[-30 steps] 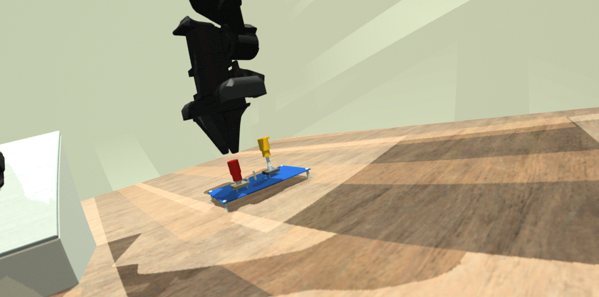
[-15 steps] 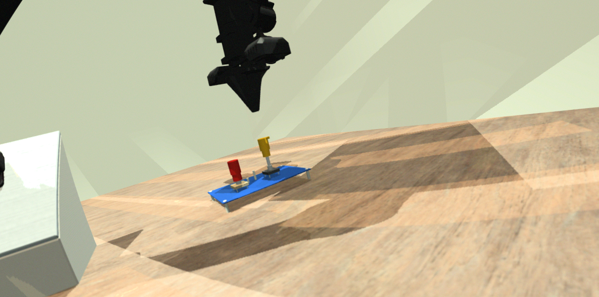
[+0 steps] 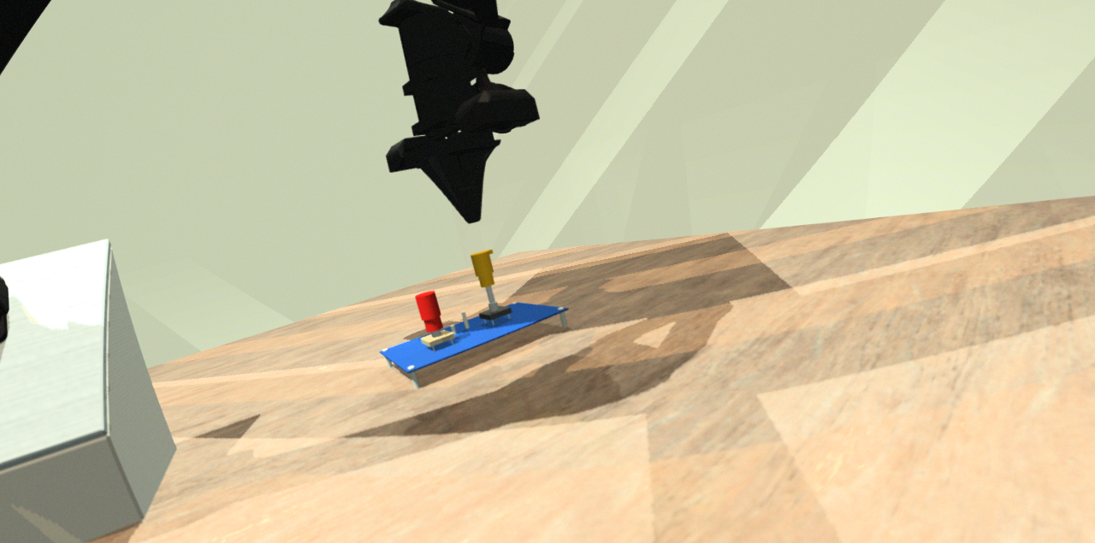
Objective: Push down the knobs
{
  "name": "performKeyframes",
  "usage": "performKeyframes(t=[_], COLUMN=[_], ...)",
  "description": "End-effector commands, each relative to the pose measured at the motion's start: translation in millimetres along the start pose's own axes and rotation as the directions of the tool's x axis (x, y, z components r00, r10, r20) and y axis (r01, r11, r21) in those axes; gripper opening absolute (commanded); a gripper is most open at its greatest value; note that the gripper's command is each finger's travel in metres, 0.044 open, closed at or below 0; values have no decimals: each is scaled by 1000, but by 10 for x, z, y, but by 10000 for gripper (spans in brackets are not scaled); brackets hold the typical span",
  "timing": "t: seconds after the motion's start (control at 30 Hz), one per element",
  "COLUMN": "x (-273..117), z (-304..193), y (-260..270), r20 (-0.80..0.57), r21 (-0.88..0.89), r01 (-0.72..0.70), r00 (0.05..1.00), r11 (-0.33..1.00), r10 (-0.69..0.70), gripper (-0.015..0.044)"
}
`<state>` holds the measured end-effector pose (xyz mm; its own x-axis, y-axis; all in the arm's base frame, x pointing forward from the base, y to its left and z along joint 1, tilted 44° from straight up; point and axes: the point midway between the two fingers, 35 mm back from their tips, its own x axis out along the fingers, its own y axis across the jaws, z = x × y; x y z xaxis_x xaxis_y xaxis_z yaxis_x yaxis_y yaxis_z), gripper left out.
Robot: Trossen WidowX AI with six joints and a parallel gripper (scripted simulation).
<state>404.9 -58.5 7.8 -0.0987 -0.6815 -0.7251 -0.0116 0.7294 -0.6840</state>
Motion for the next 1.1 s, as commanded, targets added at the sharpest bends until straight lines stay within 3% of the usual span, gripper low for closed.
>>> performKeyframes(t=[0.0, 1.07], x=[43, 253], z=[-17, -19], y=[21, 18], r20=[-9, -9], r21=[-12, -12], r01=[4, 5], r00=[1000, 1000], r11=[1000, 1000], r10=[-5, -6], gripper=[0, 0])
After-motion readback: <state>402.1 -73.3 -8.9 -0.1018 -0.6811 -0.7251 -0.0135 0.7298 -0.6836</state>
